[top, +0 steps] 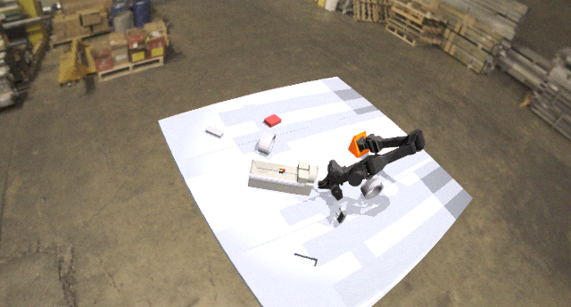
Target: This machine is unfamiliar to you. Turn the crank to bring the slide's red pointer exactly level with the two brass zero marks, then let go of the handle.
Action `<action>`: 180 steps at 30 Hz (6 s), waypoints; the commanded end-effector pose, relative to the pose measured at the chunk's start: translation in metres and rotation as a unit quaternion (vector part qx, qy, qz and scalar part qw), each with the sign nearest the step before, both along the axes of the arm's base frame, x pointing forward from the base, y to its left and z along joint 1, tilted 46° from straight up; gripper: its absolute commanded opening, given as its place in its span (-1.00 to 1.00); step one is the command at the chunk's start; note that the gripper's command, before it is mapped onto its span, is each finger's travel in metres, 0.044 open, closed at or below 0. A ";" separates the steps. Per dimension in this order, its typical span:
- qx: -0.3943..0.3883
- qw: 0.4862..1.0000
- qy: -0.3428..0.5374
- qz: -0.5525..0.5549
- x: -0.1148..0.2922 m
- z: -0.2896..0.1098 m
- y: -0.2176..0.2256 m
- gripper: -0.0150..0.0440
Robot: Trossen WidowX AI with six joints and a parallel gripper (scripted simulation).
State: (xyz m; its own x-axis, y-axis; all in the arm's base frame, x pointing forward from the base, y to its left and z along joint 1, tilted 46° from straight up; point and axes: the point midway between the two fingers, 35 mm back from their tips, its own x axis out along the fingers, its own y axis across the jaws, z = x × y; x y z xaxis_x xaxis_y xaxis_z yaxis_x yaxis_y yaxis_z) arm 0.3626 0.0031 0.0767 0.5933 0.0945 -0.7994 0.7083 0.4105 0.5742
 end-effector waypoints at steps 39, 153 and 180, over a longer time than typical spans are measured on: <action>0.000 1.000 0.012 -0.001 -0.006 -0.009 -0.001 -0.49; 0.000 1.000 0.013 -0.001 -0.015 -0.014 -0.006 -0.49; -0.001 1.000 0.013 -0.001 -0.029 -0.014 -0.022 -0.49</action>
State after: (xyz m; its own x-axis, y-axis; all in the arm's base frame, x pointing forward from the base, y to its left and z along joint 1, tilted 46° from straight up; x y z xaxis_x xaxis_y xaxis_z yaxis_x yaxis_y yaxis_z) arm 0.3388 -0.0129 0.0627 0.5768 0.1024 -0.8104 0.7153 0.4157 0.5617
